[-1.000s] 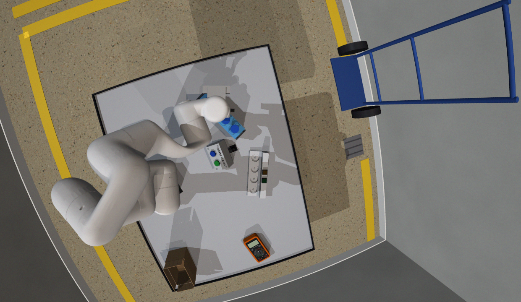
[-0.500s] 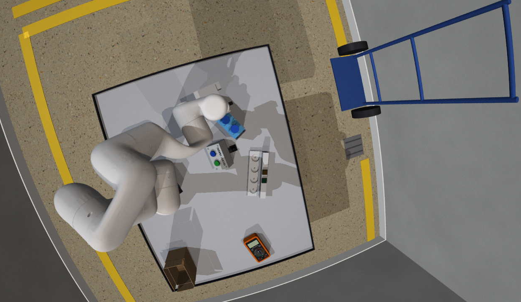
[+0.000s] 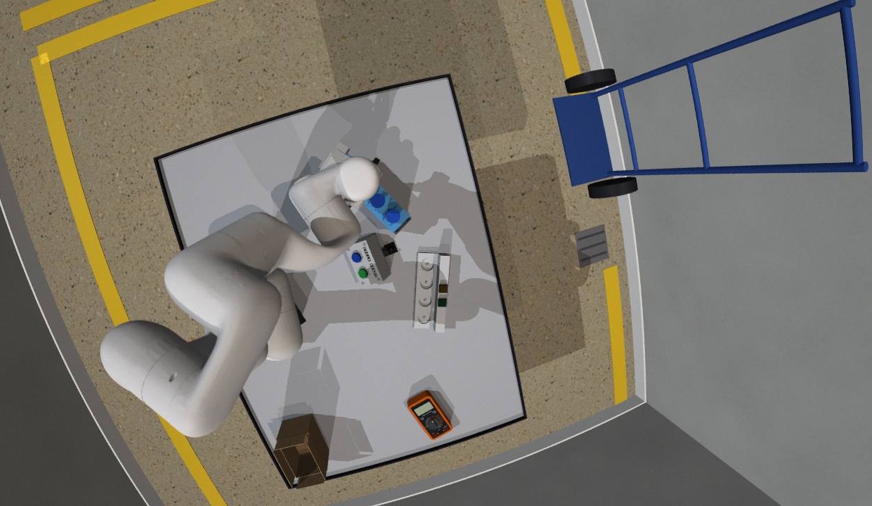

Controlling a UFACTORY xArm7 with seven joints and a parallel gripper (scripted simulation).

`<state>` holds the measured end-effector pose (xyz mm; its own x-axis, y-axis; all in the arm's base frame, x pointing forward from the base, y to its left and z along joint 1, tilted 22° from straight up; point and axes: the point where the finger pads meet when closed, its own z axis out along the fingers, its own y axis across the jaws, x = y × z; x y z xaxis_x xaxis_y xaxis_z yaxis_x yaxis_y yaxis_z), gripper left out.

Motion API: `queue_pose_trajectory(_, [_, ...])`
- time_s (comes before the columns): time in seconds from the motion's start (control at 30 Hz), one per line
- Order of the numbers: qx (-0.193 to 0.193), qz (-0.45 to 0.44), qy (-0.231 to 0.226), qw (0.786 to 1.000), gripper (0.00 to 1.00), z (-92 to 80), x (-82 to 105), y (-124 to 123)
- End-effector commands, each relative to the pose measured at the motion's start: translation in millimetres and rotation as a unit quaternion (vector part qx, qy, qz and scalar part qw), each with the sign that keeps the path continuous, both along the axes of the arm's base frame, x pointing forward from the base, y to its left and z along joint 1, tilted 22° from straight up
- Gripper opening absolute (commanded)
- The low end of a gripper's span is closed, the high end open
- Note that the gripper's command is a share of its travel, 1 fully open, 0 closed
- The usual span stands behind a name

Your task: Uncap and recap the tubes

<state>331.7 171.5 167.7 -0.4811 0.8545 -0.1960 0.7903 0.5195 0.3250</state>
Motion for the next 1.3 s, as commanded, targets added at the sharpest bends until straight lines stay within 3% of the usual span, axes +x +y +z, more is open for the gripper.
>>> queue_pose_trajectory(0.0, [-0.025,0.096,0.000,0.995,0.00,1.3,0.6,0.1])
queue_pose_trajectory(0.27, [-0.091,0.262,-0.003,0.961,0.00,1.5,0.5,0.1])
queue_pose_trajectory(0.6, [-0.091,0.262,-0.003,0.961,0.00,1.5,0.5,0.1])
queue_pose_trajectory(0.63, [-0.091,0.262,-0.003,0.961,0.46,1.5,0.5,0.1])
queue_pose_trajectory(0.97, [-0.091,0.262,-0.003,0.961,0.46,1.5,0.5,0.1])
queue_pose_trajectory(1.07, [-0.045,0.149,-0.001,0.988,0.46,1.4,0.5,0.0])
queue_pose_trajectory(1.13, [-0.045,0.149,-0.001,0.988,0.46,1.4,0.5,0.0])
queue_pose_trajectory(1.27, [-0.004,0.050,0.001,0.999,0.46,1.4,0.5,0.0])
